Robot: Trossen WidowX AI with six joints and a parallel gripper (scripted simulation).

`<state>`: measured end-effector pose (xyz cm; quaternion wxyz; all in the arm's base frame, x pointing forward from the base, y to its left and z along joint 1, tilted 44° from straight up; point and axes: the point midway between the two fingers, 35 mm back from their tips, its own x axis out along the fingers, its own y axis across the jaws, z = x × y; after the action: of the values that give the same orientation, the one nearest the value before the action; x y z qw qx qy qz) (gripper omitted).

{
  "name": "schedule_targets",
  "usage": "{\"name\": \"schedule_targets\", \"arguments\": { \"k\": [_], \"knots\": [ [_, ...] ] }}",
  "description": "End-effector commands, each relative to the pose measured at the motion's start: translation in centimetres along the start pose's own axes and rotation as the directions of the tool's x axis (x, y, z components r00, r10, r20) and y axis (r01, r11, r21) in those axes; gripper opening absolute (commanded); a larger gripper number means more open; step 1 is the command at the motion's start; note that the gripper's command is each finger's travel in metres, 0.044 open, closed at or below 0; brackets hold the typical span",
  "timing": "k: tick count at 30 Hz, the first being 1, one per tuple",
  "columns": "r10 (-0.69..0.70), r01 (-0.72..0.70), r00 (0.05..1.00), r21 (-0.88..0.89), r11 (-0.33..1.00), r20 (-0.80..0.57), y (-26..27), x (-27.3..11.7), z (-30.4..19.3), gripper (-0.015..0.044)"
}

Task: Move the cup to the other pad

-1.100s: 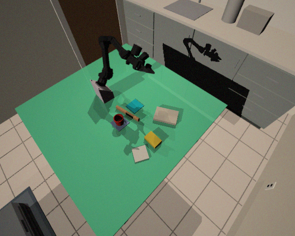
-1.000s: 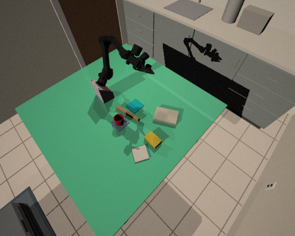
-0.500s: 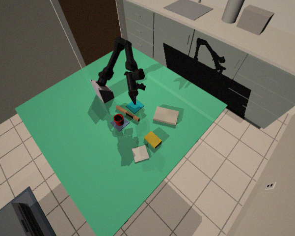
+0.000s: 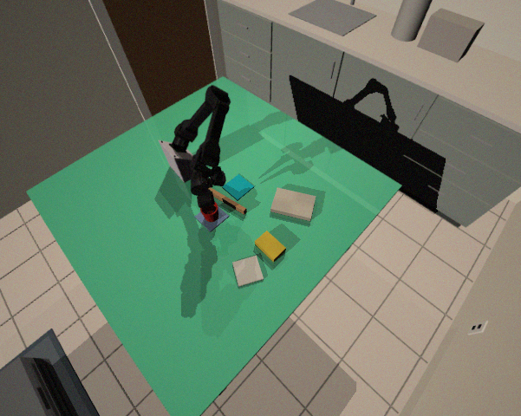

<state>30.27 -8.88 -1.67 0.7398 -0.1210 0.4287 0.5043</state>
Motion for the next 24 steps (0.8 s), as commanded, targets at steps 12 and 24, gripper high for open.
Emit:
{"name": "schedule_targets", "arguments": {
  "k": [12, 24],
  "knots": [
    [0.026, -0.026, 0.999, -0.018, 1.0, 0.029, -0.1, 1.4, -0.1, 0.0148],
    [0.026, -0.025, 0.999, -0.018, 1.0, 0.03, -0.2, 3.4, -0.1, 0.0148]
  ]
}}
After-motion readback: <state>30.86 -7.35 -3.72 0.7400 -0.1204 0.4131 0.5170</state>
